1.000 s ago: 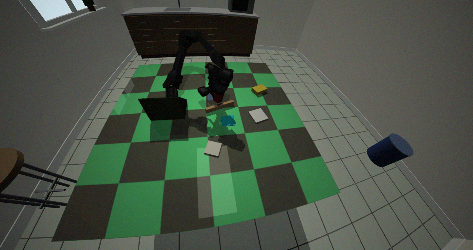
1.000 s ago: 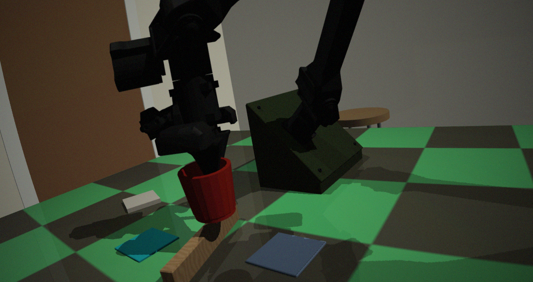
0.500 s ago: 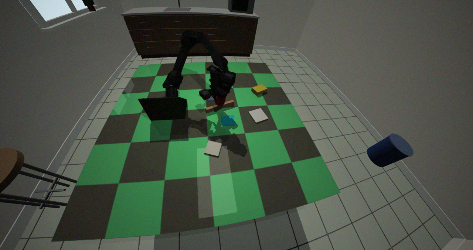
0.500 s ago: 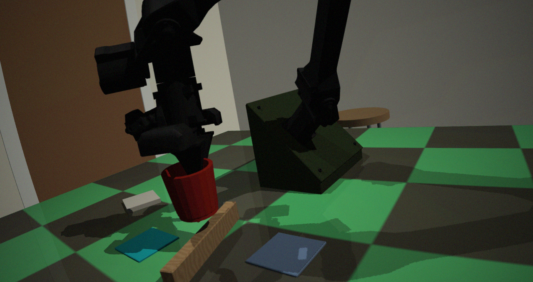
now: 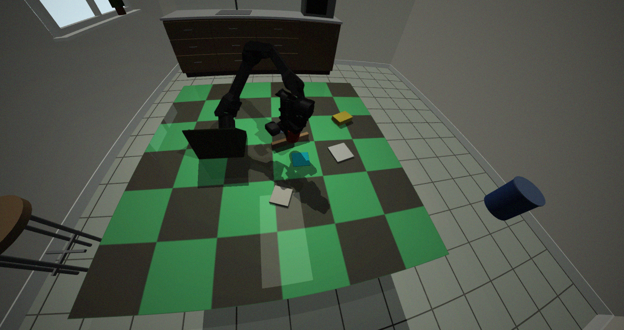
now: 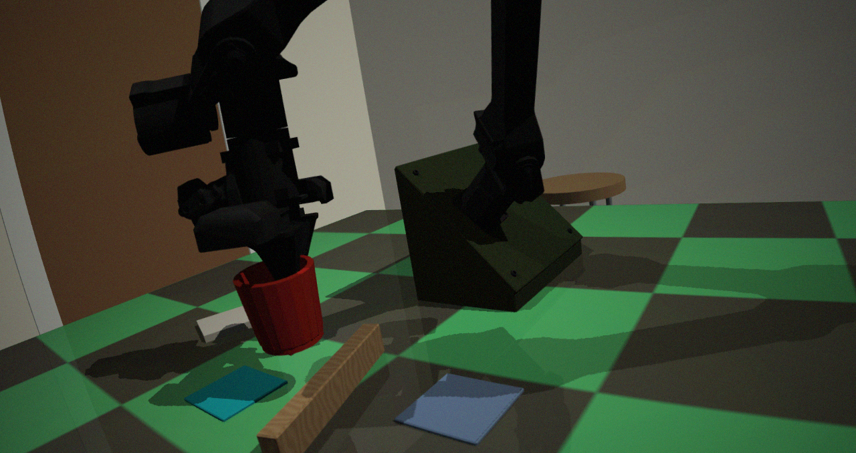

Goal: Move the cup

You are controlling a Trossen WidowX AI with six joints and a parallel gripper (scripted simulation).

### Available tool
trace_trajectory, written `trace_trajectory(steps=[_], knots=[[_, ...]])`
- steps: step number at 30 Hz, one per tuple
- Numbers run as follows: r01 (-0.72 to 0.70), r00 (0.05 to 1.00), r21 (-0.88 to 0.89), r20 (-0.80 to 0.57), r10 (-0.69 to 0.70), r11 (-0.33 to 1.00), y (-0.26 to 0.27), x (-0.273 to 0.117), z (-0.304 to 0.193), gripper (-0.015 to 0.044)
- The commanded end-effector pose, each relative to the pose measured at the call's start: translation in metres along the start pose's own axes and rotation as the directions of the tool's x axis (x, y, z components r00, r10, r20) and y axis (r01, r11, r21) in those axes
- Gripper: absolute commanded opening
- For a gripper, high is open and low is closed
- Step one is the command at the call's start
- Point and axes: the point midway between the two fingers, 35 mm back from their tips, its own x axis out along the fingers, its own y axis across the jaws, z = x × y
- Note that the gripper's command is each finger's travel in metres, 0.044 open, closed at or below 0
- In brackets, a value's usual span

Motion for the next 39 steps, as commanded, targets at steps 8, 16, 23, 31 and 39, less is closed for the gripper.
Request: trace_trajectory(steps=[8, 16, 23, 31, 39], knots=[[0.003, 1.000, -0.008, 0.007, -0.003, 1.000, -0.003, -0.002, 0.023, 0.0000], [0.003, 1.000, -0.008, 0.007, -0.003, 1.000, -0.005, -0.003, 0.038, 0.0000], [0.003, 1.000, -0.008, 0.008, -0.003, 1.000, -0.008, -0.003, 0.051, 0.0000], [0.003, 1.000, -0.009, 0.009, -0.003, 1.000, -0.010, -0.004, 0.066, 0.0000], [0.004, 1.000, -0.009, 0.010, -0.003, 1.000, -0.013, -0.005, 0.080, 0.0000]])
